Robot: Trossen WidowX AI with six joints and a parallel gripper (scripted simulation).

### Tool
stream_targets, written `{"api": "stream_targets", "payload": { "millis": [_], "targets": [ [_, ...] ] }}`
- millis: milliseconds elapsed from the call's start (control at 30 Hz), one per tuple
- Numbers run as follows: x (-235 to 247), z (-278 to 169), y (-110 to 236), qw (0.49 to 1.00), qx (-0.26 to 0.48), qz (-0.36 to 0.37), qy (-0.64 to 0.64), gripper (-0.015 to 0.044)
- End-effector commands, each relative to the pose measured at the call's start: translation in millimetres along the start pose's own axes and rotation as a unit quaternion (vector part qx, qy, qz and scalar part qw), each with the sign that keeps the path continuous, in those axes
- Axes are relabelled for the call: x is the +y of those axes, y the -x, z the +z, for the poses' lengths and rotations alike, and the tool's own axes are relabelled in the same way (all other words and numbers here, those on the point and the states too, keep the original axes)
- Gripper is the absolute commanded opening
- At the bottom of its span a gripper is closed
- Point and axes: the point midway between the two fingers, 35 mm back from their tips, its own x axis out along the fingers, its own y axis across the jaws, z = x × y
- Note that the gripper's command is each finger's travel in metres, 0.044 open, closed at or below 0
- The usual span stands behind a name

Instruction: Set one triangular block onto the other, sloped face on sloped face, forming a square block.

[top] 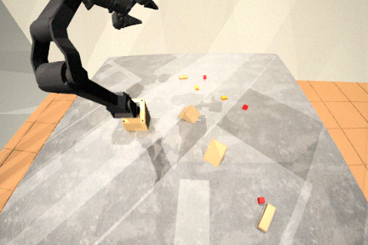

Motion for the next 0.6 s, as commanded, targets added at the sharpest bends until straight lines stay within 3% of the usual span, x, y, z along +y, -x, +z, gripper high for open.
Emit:
{"api": "stream_targets", "payload": {
  "millis": [0, 167, 333, 567],
  "targets": [
    [-27.5, -25.7, -36.3, 0.993, 0.069, 0.024, -0.094, 0.0440],
    [-56.0, -66.7, -81.5, 0.957, 0.162, 0.059, -0.233, 0.0440],
    [-77.9, -121.9, -123.4, 0.883, 0.259, 0.088, -0.383, 0.0440],
    [-89.6, -213.1, -167.6, 0.719, 0.397, 0.124, -0.557, 0.0440]
  ]
}}
